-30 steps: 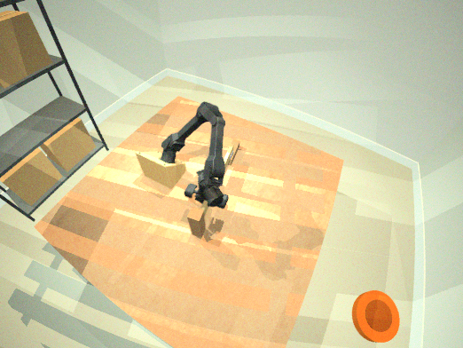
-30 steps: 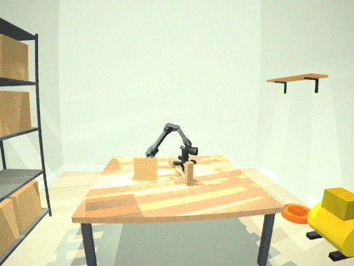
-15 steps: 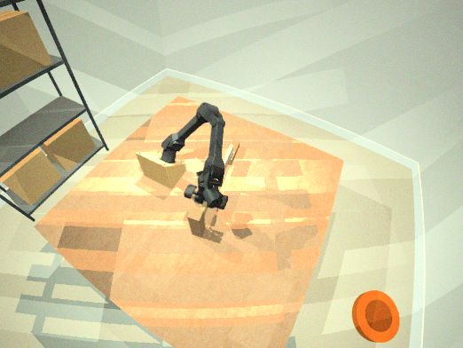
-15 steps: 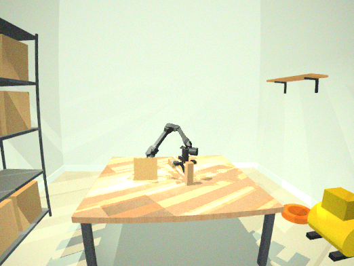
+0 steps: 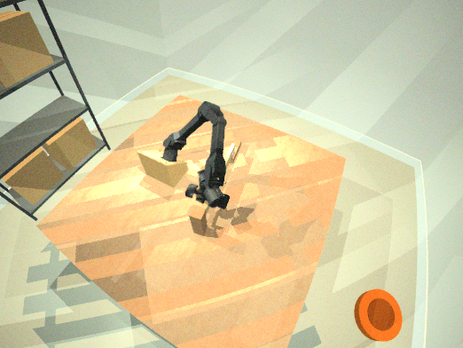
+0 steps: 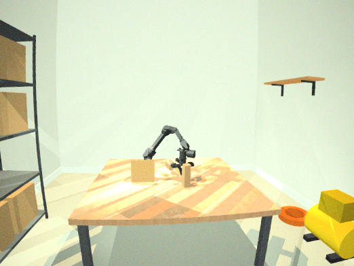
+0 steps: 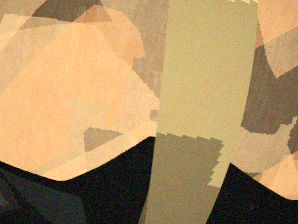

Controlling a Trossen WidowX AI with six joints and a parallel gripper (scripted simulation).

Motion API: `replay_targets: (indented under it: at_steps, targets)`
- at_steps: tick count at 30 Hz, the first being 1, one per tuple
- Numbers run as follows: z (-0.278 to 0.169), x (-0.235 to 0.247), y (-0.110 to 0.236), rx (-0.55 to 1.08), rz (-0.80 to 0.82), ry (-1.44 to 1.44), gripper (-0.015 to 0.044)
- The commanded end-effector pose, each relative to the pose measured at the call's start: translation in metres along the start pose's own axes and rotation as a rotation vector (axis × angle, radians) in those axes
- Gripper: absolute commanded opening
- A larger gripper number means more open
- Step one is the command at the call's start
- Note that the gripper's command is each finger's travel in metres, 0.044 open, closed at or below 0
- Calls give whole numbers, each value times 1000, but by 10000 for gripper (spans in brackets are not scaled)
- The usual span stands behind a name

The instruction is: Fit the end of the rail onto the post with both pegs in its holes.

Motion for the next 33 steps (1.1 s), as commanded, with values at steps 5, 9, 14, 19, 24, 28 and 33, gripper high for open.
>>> replay_targets:
  at_steps: [5,9,14,19,24,28,33]
  targets:
    - [-4,-1,2,5,-5,2,0]
    - [-5,-2,2,5,-5,2,0]
    - [-7,-2,2,6,-5,2,0]
    - [-8,-2,2,6,-5,2,0]
    - [-10,-2,2,6,-5,2,0]
    - [-11,-2,2,6,-5,2,0]
    - [-12,-2,2,6,-5,2,0]
Point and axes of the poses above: the point midway between the two fingers, 35 mm back from their tips, its own y axis back along the fingers, its own x axis across the jaws, z = x × y, the point moved 6 cm from there along y, back along the fingers, and after that the axes turned 6 degrees about -y, right-handed, at the moved point
